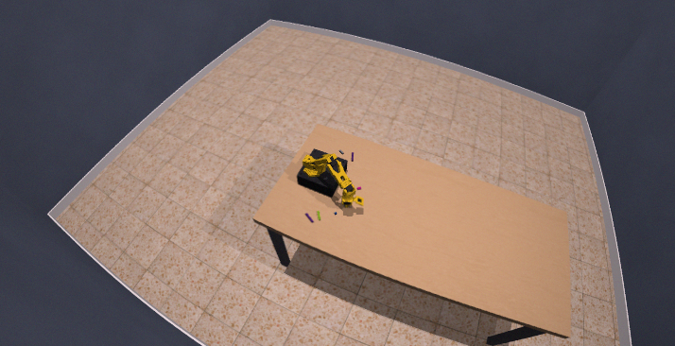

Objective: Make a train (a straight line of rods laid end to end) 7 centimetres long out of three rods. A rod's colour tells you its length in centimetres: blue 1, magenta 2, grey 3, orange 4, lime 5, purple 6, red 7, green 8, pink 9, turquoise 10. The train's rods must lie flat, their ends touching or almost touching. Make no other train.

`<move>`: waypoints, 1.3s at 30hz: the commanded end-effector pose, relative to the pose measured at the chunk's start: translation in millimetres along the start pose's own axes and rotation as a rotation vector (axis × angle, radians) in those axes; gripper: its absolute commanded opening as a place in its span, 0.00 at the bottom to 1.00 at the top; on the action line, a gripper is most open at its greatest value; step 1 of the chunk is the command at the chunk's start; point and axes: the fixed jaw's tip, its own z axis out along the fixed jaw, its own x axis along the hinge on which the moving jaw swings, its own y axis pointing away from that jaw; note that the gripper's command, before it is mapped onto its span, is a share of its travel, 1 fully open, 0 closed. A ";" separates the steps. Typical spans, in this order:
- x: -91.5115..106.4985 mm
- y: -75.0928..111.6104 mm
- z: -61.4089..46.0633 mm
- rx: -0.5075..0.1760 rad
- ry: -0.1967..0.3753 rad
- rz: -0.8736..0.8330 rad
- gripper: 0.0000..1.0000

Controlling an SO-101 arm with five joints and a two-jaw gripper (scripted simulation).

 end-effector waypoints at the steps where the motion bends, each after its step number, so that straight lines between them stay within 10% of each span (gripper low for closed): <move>1: 6.8 -7.3 -2.1 0.016 -0.016 -0.122 0.00; 39: 33.5 -27.0 -6.3 0.039 -0.020 -0.497 0.00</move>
